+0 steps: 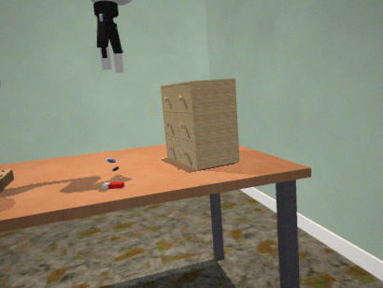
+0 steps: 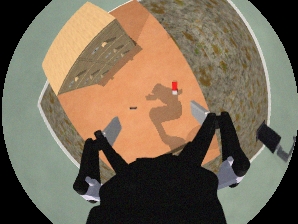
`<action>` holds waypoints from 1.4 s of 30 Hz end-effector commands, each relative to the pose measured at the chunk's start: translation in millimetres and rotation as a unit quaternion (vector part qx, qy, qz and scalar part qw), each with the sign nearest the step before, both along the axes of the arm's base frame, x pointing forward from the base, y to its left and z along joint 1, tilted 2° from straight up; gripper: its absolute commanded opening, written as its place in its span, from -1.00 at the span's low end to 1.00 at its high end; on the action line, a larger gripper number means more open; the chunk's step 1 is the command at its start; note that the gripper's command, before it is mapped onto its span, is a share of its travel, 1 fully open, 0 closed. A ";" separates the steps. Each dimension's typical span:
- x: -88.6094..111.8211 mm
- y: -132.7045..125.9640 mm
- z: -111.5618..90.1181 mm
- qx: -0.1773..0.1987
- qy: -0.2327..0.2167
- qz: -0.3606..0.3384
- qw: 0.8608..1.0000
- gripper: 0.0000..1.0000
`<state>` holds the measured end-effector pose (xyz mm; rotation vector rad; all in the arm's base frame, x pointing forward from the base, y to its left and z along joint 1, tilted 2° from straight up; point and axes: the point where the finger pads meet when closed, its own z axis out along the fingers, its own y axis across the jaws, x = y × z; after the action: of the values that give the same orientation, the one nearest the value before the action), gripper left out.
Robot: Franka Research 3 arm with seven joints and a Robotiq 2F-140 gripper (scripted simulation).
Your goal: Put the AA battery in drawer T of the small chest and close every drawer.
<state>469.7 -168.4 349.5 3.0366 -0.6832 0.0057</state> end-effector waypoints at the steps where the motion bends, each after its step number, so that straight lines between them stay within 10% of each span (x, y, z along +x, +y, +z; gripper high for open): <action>1: 2.6 1.4 -3.1 -0.003 -0.004 -0.088 0.996 1.00; 24: 6.1 9.8 -27.7 -0.003 -0.012 -0.339 0.941 1.00; 42: 9.4 17.7 -50.6 -0.003 -0.019 -0.552 0.834 1.00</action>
<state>476.0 -151.8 300.6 2.4065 -1.9999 0.0366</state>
